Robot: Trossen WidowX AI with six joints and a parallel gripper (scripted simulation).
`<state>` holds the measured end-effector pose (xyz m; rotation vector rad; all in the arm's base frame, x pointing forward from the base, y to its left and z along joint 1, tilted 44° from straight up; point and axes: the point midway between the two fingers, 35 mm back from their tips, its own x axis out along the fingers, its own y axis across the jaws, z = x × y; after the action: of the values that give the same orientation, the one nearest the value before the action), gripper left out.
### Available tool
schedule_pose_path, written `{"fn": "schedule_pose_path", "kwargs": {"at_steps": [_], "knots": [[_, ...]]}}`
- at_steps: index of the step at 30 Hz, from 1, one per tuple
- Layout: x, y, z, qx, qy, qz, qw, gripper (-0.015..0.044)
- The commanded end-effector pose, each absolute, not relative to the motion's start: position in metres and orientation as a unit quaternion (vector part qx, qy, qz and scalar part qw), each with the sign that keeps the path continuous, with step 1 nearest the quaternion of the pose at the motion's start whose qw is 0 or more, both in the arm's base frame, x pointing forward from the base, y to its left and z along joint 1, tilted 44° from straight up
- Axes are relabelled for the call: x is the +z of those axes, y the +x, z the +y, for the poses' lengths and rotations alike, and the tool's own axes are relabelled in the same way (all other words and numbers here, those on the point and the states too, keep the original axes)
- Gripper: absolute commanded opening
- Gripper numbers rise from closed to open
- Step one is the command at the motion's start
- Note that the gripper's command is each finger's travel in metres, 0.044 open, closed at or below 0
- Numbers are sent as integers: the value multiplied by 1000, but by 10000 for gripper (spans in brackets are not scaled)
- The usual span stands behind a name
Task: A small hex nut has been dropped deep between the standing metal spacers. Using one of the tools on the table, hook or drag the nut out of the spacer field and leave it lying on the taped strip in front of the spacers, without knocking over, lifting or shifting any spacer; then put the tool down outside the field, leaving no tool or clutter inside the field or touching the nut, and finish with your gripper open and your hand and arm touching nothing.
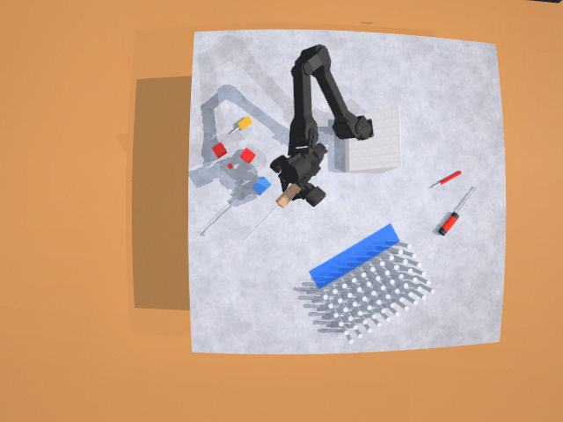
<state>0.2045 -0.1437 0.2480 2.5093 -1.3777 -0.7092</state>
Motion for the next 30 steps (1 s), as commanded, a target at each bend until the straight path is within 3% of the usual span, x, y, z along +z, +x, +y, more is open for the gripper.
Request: {"fn": "schedule_pose_path", "kwargs": {"at_steps": [1, 30], "knots": [[247, 211, -139, -261, 850, -444, 114, 0], [197, 286, -83, -506, 796, -89, 320, 0]]}}
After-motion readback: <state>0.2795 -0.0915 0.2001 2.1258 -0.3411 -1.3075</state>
